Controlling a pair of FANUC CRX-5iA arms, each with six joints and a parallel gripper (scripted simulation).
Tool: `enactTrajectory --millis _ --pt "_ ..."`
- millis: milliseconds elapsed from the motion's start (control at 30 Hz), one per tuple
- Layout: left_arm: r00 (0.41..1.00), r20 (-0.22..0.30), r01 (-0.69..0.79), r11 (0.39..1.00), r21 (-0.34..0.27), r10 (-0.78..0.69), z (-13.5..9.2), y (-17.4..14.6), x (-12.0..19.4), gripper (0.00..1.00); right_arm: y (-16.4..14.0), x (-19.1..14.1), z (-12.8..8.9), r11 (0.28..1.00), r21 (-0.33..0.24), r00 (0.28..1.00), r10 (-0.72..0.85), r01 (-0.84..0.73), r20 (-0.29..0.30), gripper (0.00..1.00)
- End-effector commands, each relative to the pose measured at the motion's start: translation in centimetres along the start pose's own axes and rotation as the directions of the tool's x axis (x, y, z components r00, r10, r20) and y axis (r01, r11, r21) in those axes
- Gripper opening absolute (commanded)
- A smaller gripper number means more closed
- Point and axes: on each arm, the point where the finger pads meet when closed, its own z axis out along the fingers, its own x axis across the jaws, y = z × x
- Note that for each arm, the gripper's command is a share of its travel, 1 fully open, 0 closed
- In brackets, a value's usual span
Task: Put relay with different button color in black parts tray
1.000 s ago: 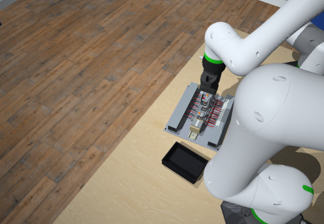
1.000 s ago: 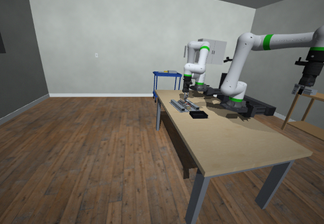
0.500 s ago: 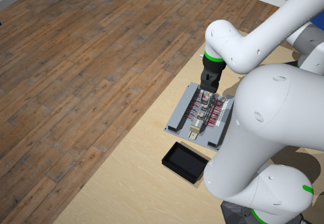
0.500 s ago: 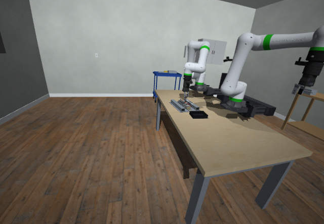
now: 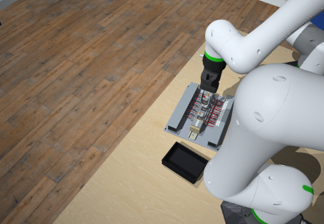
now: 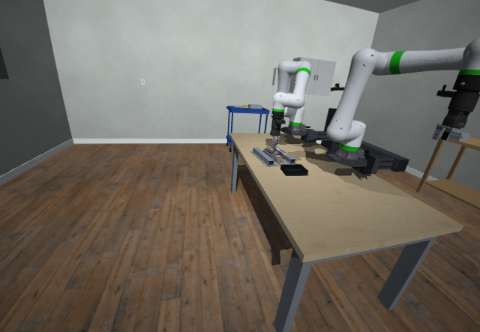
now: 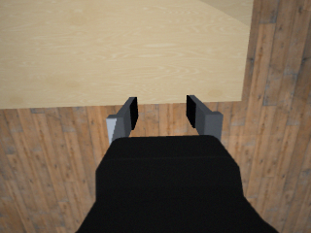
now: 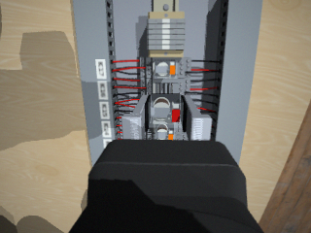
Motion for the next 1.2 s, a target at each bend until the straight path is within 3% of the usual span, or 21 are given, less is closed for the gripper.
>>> enactTrajectory --millis 0,1167 --pt "1.0 0.0 0.0 1.0 -0.002 0.0 -0.09 0.02 -0.01 1.0 -0.04 0.06 -0.08 1.0 0.001 1.0 0.0 0.0 -0.001 0.0" --pt "1.0 0.0 0.0 1.0 -0.002 0.0 -0.09 0.02 -0.01 1.0 -0.46 0.03 -0.08 1.0 0.001 1.0 0.0 0.0 -0.001 0.0"
